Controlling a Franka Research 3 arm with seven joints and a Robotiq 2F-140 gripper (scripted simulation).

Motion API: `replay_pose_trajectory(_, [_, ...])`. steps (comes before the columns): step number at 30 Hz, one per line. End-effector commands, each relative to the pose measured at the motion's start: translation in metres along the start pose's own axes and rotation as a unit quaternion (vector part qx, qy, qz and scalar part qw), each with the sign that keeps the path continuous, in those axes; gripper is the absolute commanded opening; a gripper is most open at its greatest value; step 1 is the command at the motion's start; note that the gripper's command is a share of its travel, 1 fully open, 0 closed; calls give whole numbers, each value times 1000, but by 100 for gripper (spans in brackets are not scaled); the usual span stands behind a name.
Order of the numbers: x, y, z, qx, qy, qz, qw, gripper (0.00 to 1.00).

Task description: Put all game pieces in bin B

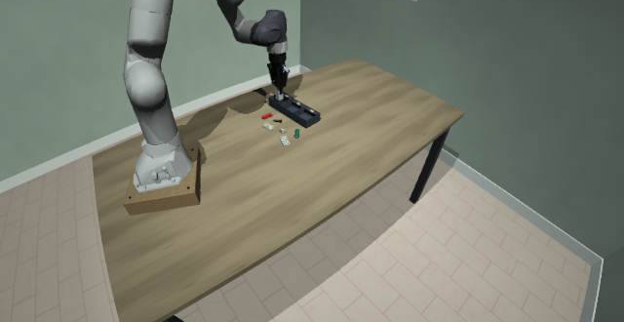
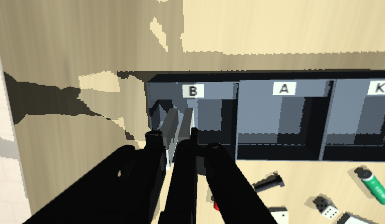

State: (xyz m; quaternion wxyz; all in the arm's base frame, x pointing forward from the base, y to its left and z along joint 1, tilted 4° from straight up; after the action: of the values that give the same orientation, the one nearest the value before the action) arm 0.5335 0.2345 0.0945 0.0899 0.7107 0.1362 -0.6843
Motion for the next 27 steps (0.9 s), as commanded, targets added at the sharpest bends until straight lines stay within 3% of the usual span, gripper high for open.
replay_pose_trajectory(1, [-4,0,2,-1,-4,-1,1000,5])
replay_pose_trajectory(8, [-11,0,2,-1,-4,-1,1000,5])
replay_pose_trajectory(16, [-43,0,2,-1,-4,-1,1000,5])
replay_pose_trajectory(27, [-44,0,2,-1,-4,-1,1000,5])
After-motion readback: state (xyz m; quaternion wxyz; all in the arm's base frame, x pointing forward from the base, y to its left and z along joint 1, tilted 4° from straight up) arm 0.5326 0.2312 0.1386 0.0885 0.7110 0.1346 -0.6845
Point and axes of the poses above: the point where the finger pads meet when closed, its own x axis out along the fingers, its own y axis across the jaws, z = x × y, the point moved 5 cm from there along -x, back along the fingers, and after that the axes turned 3 degrees about -x, right-handed, at the moved point
